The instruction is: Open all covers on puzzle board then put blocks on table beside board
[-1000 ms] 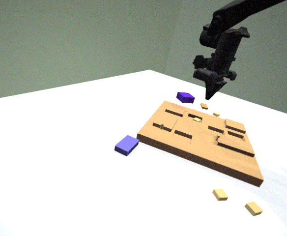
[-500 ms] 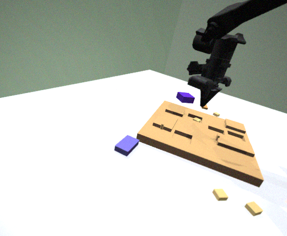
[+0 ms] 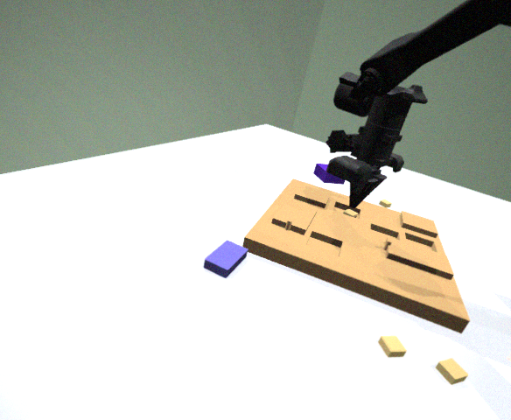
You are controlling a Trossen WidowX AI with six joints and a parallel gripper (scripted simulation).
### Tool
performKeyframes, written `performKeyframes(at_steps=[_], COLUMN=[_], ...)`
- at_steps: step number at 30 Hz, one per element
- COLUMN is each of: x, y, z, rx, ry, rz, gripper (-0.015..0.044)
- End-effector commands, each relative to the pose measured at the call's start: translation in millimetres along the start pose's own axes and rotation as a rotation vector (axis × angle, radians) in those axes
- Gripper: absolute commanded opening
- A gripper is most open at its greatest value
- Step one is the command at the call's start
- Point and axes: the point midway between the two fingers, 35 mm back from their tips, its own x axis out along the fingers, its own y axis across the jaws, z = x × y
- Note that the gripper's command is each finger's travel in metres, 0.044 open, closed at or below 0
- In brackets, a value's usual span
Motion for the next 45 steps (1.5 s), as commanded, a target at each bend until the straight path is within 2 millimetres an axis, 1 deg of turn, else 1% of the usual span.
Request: performKeyframes(at_steps=[1,11,19,45], x=[4.6,9.7,12.9,13.0], y=[0.4,0.8,3.3,3.2], z=[-0.9,-0.5,6.0,6.1], rx=[0.006,0.006,0.007,0.01], ry=[0.001,0.001,0.001,0.001], rz=[0.005,0.005,0.005,0.005], gripper=[0.0,0.0,0.0,0.0])
